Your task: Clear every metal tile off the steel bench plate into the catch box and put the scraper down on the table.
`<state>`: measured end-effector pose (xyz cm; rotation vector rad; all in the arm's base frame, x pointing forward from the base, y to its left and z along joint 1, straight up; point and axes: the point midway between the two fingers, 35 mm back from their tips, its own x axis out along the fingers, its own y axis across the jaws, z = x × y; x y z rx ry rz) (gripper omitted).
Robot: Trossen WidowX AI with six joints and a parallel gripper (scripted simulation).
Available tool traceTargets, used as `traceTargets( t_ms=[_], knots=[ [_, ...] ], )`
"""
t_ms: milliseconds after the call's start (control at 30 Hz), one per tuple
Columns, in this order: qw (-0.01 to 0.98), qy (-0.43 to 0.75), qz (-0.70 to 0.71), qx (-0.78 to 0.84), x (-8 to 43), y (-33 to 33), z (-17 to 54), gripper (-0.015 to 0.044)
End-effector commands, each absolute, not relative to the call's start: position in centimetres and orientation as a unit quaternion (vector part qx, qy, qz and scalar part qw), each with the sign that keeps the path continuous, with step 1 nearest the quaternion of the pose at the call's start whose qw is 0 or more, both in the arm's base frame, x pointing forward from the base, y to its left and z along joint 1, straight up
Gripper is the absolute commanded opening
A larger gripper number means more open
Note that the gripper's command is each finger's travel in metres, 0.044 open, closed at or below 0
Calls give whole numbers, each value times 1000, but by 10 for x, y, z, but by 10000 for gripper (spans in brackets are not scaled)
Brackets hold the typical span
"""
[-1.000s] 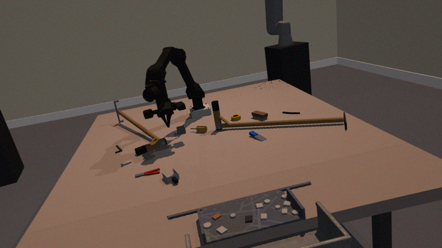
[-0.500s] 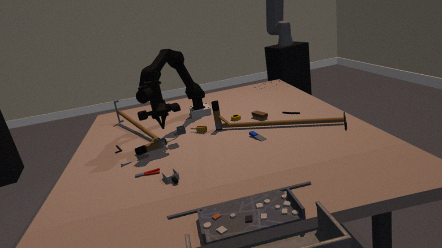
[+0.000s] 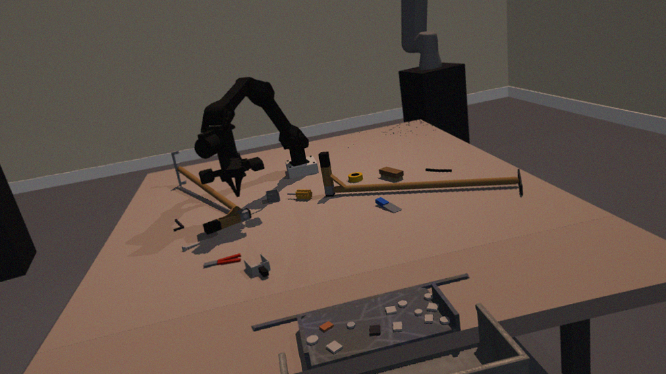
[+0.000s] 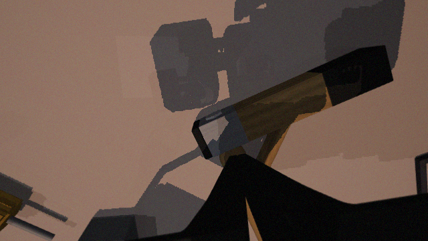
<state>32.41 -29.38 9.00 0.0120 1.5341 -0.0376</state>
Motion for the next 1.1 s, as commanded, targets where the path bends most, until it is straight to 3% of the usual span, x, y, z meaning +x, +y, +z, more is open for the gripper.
traceTargets(
  t_ms=[0,1067],
  knots=[
    [720,694,-18,2,324,-301,91,0],
    [720,694,-17,5,319,-307,148,0]
  ],
)
